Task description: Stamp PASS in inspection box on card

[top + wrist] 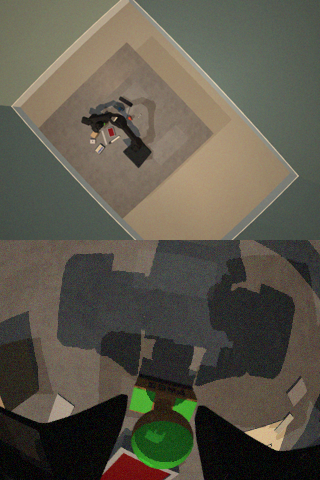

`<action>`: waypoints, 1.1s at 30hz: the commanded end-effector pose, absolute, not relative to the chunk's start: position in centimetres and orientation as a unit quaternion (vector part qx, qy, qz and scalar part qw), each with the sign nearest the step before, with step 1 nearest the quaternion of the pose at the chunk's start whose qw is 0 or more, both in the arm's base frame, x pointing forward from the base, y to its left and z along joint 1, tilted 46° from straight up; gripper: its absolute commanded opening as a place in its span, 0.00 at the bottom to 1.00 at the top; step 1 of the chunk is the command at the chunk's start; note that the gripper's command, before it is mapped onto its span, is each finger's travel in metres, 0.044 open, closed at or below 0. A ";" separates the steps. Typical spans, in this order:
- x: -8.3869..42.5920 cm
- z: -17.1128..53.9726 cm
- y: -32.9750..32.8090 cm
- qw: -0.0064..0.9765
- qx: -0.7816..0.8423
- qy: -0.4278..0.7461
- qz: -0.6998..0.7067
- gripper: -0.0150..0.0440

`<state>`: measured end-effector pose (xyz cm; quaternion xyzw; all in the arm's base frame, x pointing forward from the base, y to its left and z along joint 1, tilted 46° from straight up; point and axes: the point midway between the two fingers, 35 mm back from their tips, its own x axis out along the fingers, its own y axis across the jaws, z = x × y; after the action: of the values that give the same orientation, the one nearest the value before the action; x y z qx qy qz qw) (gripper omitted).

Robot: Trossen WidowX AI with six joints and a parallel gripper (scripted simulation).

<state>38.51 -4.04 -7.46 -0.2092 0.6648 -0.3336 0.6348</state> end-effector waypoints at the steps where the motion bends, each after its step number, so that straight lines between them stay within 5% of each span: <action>1: 38.5 -7.4 -4.0 0.635 -0.209 0.665 -0.333 0.59; 18: 38.5 -7.4 -4.0 0.635 -0.209 0.665 -0.333 0.40; 22: 38.6 -7.3 -3.9 0.635 -0.209 0.665 -0.333 0.25; 33: 38.7 -7.0 -3.5 0.635 -0.209 0.665 -0.333 0.25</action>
<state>38.59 -3.76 -7.12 -0.2116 0.6654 -0.3327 0.6339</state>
